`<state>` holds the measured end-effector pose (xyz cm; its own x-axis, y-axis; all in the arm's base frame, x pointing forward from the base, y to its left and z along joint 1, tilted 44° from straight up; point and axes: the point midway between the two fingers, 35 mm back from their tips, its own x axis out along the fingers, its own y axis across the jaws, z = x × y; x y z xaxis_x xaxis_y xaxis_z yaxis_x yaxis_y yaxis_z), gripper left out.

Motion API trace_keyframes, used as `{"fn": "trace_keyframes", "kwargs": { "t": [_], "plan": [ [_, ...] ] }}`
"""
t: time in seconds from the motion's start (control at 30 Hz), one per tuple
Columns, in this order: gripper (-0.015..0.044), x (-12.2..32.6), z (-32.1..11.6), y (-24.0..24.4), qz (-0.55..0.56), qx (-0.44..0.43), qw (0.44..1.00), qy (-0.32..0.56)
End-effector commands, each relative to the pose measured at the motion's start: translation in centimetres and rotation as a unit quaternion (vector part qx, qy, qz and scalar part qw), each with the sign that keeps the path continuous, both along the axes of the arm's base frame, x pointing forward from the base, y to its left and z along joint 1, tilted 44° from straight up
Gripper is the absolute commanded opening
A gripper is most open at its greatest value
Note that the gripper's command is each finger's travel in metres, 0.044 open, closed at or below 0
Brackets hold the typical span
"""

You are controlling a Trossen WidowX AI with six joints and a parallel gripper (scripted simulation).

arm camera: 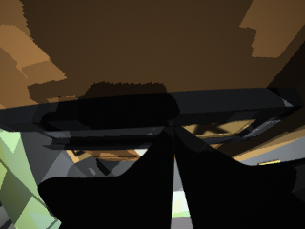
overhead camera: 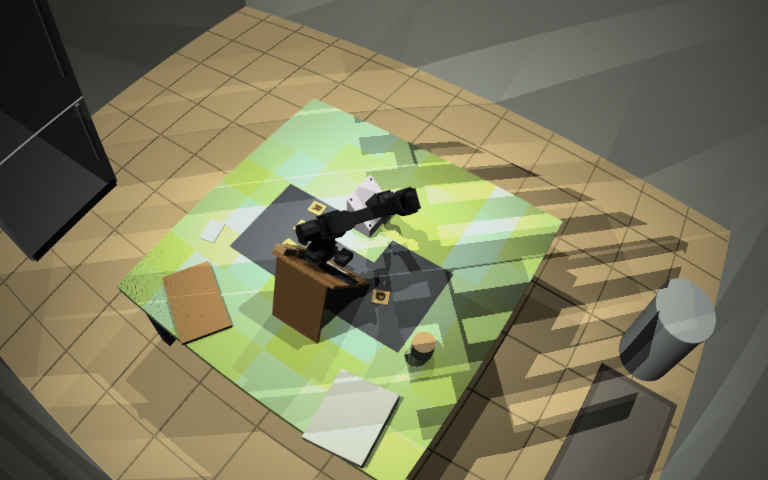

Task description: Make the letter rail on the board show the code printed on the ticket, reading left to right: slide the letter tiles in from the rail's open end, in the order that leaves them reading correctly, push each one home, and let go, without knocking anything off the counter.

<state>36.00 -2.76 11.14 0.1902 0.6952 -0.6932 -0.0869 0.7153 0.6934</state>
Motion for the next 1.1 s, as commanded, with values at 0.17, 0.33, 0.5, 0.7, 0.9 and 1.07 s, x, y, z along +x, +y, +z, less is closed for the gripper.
{"fn": "trace_keyframes", "kwargs": {
  "t": [0.17,0.33,0.5,0.7,0.9,1.07],
  "plan": [
    [0.0000,-0.7,0.3,-0.4,0.001,-0.002,1.000,0.000],
    [0.0000,-1.4,0.6,-0.8,0.001,-0.002,1.000,0.000],
    [0.0000,-2.1,0.9,-1.2,0.001,-0.003,1.000,0.001],
    [0.0026,-2.1,1.2,-1.5,-0.001,-0.003,1.000,-0.006],
    [0.0184,-4.3,4.9,-2.5,0.053,-0.040,0.984,-0.163],
    [0.0315,-7.7,8.8,-2.9,0.117,-0.117,0.925,-0.343]
  ]
}}
